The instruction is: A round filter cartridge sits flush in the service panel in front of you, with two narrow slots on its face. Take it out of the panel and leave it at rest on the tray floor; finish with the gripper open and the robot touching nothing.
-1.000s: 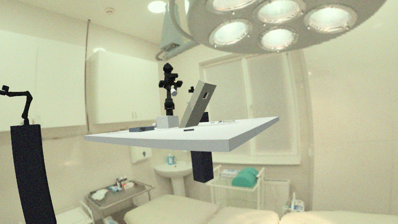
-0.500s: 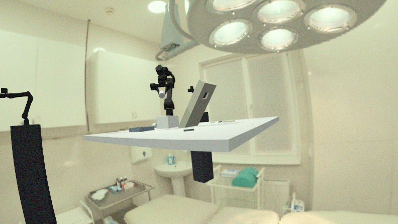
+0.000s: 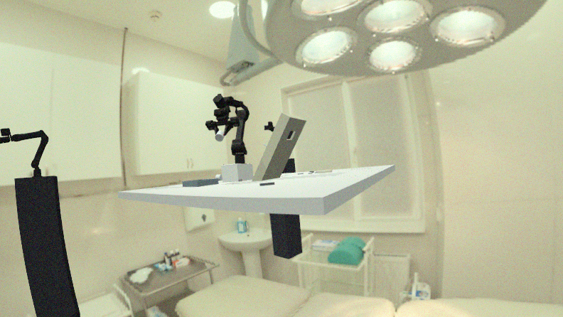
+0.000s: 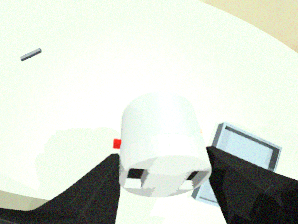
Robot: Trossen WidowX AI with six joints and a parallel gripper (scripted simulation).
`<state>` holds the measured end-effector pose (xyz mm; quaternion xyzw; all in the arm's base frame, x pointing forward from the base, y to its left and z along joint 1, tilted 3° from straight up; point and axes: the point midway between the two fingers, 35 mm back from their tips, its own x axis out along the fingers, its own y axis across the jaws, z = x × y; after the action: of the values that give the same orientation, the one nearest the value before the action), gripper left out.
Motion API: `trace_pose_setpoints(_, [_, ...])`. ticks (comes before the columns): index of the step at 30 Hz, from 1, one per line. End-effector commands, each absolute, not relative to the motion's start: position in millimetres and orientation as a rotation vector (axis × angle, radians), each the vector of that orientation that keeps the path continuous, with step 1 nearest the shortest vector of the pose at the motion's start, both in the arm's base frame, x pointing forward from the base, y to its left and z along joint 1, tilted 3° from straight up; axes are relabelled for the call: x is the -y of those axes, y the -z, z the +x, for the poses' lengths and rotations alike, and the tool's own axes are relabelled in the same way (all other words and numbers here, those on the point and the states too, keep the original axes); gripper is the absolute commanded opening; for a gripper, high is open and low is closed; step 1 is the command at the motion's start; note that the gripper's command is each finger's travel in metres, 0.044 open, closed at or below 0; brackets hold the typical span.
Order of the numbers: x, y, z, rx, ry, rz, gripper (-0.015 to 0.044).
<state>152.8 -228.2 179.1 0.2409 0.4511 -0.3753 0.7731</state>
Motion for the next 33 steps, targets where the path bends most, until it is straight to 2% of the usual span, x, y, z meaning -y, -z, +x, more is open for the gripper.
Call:
trace_pose_setpoints(1, [240,-167,141,-0.967,0.875,0.553,0.0000])
trace_pose_setpoints(17, [277,-99,69,-0.911,1.148,0.700,0.0000])
trace_pose_setpoints(33, [273,-38,-9,-0.844,1.406,0.844,0.0000])
